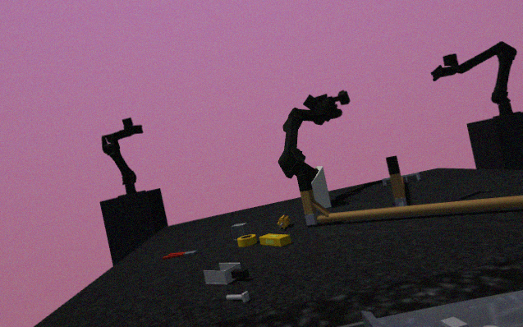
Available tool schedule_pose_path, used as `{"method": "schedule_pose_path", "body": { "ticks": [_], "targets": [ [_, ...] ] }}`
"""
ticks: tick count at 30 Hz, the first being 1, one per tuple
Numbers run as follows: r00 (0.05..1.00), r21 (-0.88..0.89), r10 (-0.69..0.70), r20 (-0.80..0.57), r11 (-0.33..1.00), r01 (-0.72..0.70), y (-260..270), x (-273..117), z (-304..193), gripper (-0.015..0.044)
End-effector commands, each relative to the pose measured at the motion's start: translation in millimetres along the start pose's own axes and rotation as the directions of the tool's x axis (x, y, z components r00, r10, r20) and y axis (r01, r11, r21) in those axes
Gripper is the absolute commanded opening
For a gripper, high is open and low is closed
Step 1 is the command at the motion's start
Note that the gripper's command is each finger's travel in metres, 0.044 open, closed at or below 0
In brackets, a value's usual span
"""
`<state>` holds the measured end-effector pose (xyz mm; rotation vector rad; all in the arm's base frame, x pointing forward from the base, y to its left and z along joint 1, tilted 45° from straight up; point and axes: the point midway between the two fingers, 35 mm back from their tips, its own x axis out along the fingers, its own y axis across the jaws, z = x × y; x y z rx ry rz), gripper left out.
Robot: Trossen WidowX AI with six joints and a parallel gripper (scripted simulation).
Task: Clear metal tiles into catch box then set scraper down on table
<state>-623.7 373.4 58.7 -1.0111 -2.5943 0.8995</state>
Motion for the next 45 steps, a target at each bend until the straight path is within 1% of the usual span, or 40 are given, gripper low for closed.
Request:
{"method": "schedule_pose_path", "body": {
  "ticks": [1, 5, 22, 45],
  "targets": [
    [1.000, -0.006, -0.002, 0.006, 1.000, 0.002, -0.2, -0.6, 1.9, 0.0440],
    [1.000, -0.006, -0.002, 0.006, 1.000, 0.002, -0.2, -0.6, 1.9, 0.0440],
    [0.990, 0.119, 0.141, -0.009, 0.983, -0.139, 61.7, 5.3, -36.5, 0.0000],
    [0.938, 0.313, 0.347, -0.029, 0.894, -0.321, 153.0, -2.8, -93.1, 0.0000]
  ]
}}
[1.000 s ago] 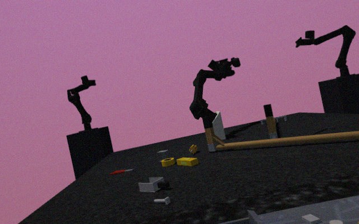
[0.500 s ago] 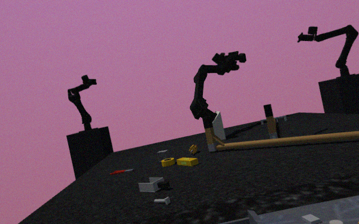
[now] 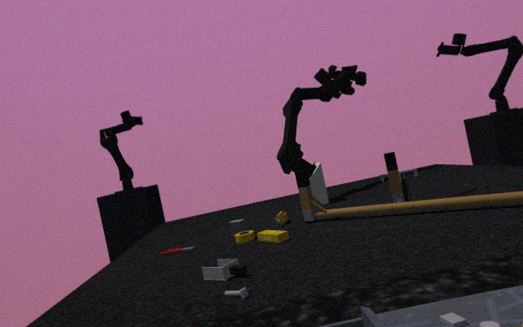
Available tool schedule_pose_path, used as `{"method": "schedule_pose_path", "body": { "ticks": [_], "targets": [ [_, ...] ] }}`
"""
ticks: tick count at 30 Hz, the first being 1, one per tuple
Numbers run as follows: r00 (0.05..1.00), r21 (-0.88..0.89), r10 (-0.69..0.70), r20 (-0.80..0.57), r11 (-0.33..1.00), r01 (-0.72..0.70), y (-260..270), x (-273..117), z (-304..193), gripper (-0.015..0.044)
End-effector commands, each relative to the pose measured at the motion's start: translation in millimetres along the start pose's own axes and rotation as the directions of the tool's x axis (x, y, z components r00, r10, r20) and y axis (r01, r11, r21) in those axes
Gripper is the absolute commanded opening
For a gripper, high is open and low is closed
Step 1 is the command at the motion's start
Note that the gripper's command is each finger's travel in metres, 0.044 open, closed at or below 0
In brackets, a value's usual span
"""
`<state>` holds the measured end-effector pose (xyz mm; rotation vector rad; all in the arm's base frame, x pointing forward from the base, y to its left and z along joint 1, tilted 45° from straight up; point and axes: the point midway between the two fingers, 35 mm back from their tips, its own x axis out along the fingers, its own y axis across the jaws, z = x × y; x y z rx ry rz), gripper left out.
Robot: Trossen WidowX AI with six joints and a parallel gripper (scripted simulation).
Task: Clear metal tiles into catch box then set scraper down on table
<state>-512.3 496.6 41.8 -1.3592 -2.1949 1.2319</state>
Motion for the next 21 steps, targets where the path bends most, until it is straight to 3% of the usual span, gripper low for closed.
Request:
{"method": "schedule_pose_path", "body": {
  "ticks": [1, 21],
  "targets": [
    [0.999, 0.034, 0.039, -0.009, 0.999, -0.039, 13.1, 1.1, -11.3, 0.0000],
    [0.975, 0.217, 0.211, -0.075, 0.957, -0.191, 76.1, 4.4, -79.3, 0.0000]
  ]
}}
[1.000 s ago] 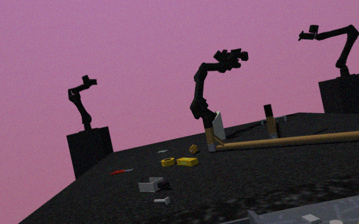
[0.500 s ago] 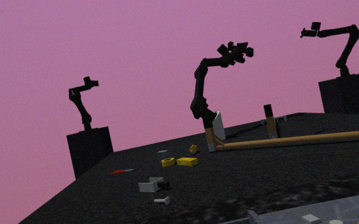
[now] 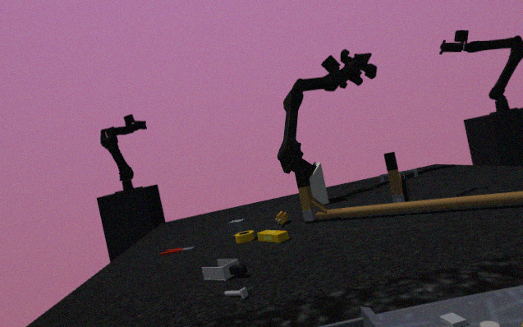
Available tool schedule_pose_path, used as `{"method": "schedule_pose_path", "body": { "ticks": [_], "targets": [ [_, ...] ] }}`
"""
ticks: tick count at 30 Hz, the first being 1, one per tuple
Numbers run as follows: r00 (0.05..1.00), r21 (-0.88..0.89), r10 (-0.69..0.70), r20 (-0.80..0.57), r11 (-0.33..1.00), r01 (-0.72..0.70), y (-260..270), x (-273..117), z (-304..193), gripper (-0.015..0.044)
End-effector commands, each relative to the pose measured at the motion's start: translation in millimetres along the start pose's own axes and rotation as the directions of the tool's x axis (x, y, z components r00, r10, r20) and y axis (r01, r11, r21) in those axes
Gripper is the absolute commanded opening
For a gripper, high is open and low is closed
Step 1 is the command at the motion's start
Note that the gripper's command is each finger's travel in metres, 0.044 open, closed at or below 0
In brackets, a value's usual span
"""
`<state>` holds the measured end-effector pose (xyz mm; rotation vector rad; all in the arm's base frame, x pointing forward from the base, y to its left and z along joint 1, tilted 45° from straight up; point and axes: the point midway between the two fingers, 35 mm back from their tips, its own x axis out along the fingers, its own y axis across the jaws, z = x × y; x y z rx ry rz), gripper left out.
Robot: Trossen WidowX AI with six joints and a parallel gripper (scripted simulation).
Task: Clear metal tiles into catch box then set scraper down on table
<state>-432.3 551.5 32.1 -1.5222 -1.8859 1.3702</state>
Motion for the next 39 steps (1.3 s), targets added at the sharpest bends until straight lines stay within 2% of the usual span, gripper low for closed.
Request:
{"method": "schedule_pose_path", "body": {
  "ticks": [1, 39],
  "targets": [
    [0.999, 0.035, 0.038, -0.016, 0.999, -0.037, 11.3, 1.2, -13.3, 0.0000],
    [0.924, 0.406, 0.338, -0.178, 0.881, -0.244, 109.9, -3.3, -154.8, 0.0000]
  ]
}}
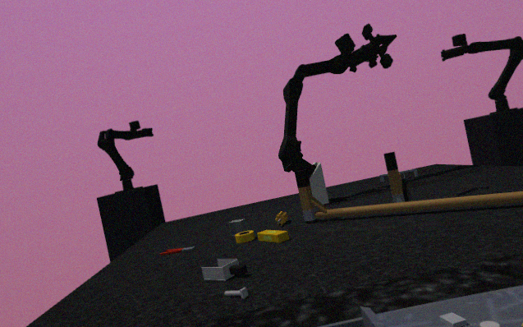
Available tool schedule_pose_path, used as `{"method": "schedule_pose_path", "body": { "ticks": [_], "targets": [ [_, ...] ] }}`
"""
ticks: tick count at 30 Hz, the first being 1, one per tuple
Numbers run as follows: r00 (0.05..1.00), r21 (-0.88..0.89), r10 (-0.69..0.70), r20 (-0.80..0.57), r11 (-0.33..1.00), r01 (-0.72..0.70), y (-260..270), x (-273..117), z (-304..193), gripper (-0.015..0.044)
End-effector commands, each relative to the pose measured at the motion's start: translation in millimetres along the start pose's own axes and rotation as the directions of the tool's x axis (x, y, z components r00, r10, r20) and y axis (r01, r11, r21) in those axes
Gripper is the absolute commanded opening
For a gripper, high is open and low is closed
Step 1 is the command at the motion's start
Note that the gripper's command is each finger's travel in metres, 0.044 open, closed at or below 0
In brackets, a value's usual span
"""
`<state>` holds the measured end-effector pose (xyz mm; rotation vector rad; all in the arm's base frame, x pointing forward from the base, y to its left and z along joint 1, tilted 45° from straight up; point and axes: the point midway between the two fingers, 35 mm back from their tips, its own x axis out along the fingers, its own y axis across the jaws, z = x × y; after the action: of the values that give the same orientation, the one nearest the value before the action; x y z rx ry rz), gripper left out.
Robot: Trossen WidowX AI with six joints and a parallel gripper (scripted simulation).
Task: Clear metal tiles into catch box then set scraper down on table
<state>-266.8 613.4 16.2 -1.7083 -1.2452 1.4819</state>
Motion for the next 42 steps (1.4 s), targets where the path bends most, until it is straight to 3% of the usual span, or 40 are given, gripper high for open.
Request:
{"method": "schedule_pose_path", "body": {
  "ticks": [1, 42],
  "targets": [
    [0.999, 0.037, 0.031, -0.027, 0.999, -0.030, 7.2, 1.6, -16.0, 0.0000],
    [0.916, 0.454, 0.297, -0.270, 0.878, -0.151, 68.3, -0.4, -185.0, 0.0000]
  ]
}}
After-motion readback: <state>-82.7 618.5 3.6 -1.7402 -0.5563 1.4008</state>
